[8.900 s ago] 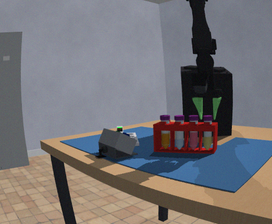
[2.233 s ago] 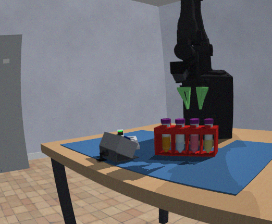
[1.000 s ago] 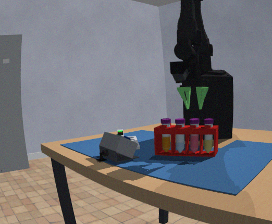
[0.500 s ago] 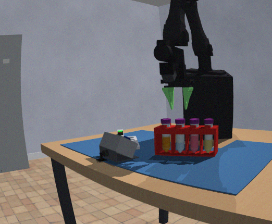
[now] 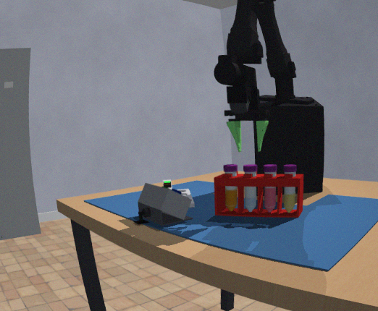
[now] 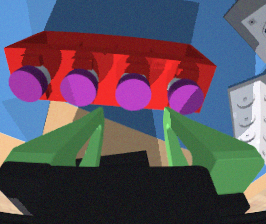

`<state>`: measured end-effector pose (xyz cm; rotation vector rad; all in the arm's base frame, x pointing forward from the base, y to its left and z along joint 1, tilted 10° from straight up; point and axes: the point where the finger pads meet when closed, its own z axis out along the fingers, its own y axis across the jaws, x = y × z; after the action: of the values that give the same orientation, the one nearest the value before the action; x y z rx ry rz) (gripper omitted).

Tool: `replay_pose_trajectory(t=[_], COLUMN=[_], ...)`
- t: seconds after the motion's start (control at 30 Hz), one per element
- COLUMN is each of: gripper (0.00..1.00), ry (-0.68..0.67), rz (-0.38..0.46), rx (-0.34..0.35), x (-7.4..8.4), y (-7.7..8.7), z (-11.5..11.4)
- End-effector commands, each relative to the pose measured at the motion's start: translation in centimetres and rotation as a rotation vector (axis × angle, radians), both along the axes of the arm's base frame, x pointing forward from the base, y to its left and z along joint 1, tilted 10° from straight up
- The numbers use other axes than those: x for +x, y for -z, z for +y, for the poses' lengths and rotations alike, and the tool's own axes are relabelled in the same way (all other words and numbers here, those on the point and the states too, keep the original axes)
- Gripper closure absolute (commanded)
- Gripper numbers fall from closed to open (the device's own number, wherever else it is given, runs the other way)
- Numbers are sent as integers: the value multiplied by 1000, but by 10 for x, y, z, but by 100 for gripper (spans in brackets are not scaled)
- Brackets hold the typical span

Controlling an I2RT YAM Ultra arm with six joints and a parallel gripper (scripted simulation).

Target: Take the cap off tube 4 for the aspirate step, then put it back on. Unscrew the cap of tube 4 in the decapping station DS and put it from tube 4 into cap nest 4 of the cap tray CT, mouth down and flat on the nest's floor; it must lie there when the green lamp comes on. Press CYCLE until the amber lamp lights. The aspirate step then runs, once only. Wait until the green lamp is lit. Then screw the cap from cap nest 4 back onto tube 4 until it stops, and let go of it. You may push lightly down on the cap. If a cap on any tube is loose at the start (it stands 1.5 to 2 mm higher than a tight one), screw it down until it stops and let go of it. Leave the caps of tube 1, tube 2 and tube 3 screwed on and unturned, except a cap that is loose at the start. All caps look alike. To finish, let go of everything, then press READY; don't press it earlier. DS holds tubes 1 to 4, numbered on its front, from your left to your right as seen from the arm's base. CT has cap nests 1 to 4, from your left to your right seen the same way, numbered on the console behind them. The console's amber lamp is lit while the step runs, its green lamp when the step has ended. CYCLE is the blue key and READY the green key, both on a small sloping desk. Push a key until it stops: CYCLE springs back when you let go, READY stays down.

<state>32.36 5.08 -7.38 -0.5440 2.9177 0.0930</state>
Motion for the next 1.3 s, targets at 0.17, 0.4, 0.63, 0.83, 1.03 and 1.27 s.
replay_pose_trajectory(t=[0.17,0.4,0.63,0.83,1.03,1.27], gripper=[51,51,51,51,51,51], ry=[-3,-3,-3,-3,-3,-3], rz=[-5,-5,-5,-5,-5,-5], rx=[2,2,2,2,2,2], x=[3,5,6,6,6,8], y=[13,28,33,33,34,37], z=[1,3,3,3,3,4])
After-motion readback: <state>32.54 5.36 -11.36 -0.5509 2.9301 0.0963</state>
